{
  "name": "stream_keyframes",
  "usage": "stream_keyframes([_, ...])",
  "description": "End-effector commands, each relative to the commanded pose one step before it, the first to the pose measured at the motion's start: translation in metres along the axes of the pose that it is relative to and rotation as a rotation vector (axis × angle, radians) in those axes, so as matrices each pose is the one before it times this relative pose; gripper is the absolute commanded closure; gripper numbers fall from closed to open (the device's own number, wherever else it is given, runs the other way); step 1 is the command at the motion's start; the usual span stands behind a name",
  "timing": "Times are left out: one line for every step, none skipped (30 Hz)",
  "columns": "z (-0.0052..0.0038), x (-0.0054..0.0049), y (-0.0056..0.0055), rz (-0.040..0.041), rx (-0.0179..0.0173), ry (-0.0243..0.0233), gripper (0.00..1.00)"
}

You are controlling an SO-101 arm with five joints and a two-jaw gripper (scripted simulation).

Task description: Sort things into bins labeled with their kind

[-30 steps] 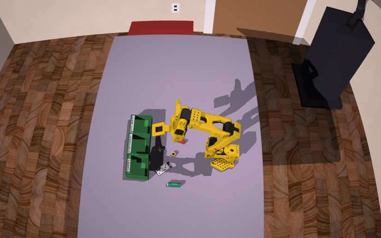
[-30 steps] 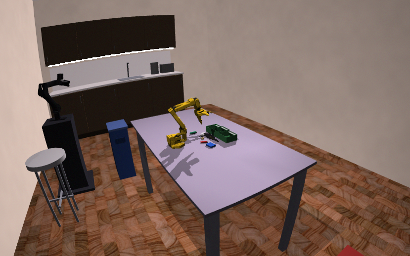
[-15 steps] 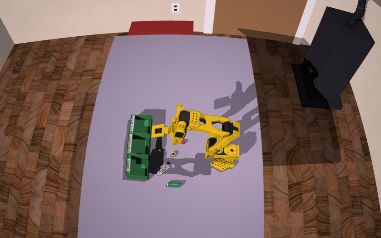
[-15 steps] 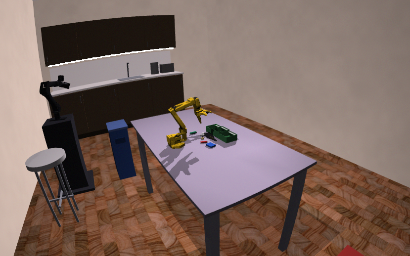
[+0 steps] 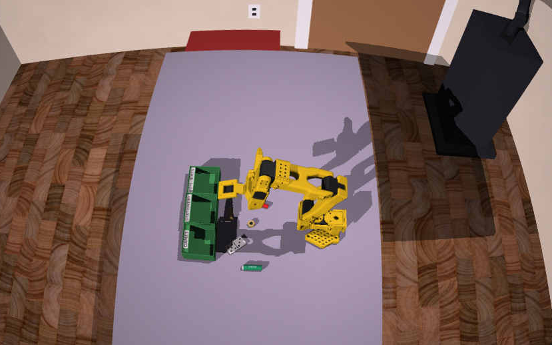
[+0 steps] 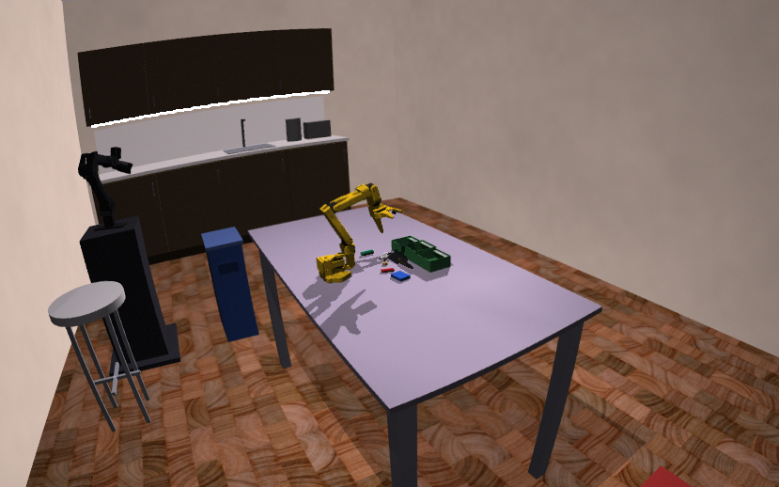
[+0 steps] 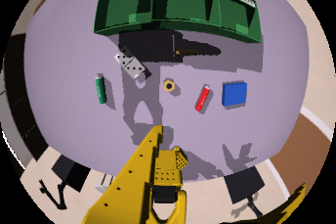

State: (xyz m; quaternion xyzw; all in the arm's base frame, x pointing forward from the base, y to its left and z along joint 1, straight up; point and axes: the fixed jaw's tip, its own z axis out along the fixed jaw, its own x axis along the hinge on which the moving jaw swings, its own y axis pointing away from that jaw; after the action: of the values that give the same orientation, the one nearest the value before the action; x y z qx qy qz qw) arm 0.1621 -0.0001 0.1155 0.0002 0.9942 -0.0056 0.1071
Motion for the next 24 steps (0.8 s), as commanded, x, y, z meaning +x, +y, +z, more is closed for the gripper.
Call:
stream_keyframes([-0.004939,-0.00401,0.00177,-0.00369,-0.00233,-0.02870,0.00])
stream_keyframes([0.000000,0.00000,0.00000,0.00000,0.00000,0.00000,0.00])
stream_keyframes([0.000000,0.00000,0.00000,0.00000,0.00000,0.00000,0.00])
stream_keyframes([0.000000,0.00000,0.00000,0.00000,0.00000,0.00000,0.00])
stream_keyframes([0.000000,0.00000,0.00000,0.00000,0.00000,0.00000,0.00])
stream_keyframes([0.000000,0.00000,0.00000,0.00000,0.00000,0.00000,0.00])
stream_keyframes([0.000000,0.00000,0.00000,0.00000,0.00000,0.00000,0.00])
stream_keyframes([0.000000,0.00000,0.00000,0.00000,0.00000,0.00000,0.00])
stream_keyframes([0.000000,0.00000,0.00000,0.00000,0.00000,0.00000,0.00])
stream_keyframes([0.000003,-0.00001,-0.00001,-0.00002,0.00001,0.00001,0.00])
stream_keyframes([0.000008,-0.00010,-0.00006,-0.00006,0.00009,0.00006,0.00])
stream_keyframes([0.000018,-0.00025,-0.00015,-0.00019,0.00019,0.00019,0.00])
stream_keyframes([0.000035,-0.00046,-0.00027,-0.00029,0.00034,0.00032,0.00])
stream_keyframes([0.000060,-0.00126,-0.00045,-0.00048,0.00069,-0.00298,0.00])
stream_keyframes([0.000091,-0.00200,-0.00063,-0.00067,0.00107,-0.00572,0.00])
stream_keyframes([0.000140,-0.00255,-0.00084,-0.00084,0.00142,-0.00738,0.00])
stream_keyframes([0.000213,-0.00311,-0.00105,-0.00103,0.00183,-0.00895,0.00])
stream_keyframes([0.000294,-0.00364,-0.00127,-0.00126,0.00227,-0.01049,0.00])
stream_keyframes([0.000401,-0.00410,-0.00150,-0.00143,0.00274,-0.01190,0.00])
stream_keyframes([0.000528,-0.00452,-0.00173,-0.00163,0.00321,-0.01312,0.00])
stream_keyframes([0.000666,-0.00484,-0.00195,-0.00177,0.00368,-0.01410,0.00])
stream_keyframes([0.000811,-0.00507,-0.00215,-0.00191,0.00418,-0.01488,0.00])
stream_keyframes([0.000963,-0.00519,-0.00232,-0.00202,0.00462,-0.01538,0.00])
stream_keyframes([0.001106,-0.00522,-0.00247,-0.00211,0.00499,-0.01557,0.00])
